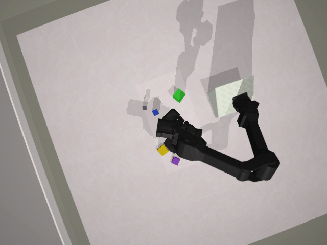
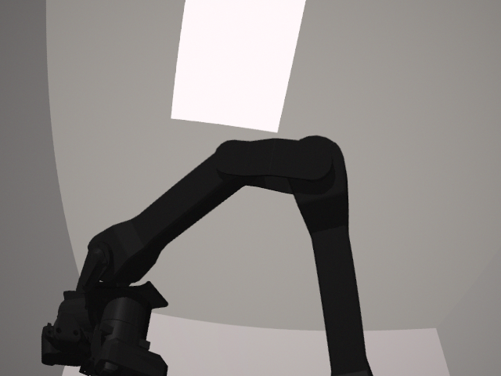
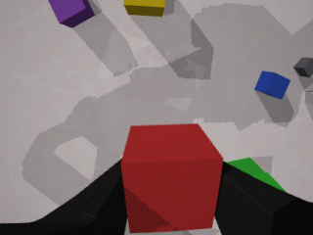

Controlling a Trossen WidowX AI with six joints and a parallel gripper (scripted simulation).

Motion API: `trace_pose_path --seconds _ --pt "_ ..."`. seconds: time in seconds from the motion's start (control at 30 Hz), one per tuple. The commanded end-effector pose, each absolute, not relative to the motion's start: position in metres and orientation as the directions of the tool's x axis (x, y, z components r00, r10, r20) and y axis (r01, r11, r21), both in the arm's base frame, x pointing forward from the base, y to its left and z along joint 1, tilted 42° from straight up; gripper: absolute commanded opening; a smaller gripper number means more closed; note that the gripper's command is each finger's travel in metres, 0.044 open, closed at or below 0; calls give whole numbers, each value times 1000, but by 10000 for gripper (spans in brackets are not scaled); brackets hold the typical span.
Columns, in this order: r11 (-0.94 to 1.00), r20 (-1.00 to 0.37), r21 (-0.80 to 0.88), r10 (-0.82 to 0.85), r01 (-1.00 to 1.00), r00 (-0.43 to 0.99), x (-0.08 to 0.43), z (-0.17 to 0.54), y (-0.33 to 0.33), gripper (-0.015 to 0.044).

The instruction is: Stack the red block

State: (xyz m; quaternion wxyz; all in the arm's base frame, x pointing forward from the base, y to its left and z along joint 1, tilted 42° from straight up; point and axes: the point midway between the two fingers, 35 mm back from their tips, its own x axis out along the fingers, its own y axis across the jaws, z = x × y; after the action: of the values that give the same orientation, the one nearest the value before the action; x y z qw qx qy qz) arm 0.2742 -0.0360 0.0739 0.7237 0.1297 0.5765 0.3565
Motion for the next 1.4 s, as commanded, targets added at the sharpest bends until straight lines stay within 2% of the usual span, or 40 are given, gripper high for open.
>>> trace_pose_path --seconds 0.0,0.83,1.37 --pt "714 -746 593 661 -371 80 274 76 -39 0" --pt "720 -753 587 654 -369 79 228 -21 -145 0" --pt "719 -751 588 655 -371 79 227 -35 -138 0"
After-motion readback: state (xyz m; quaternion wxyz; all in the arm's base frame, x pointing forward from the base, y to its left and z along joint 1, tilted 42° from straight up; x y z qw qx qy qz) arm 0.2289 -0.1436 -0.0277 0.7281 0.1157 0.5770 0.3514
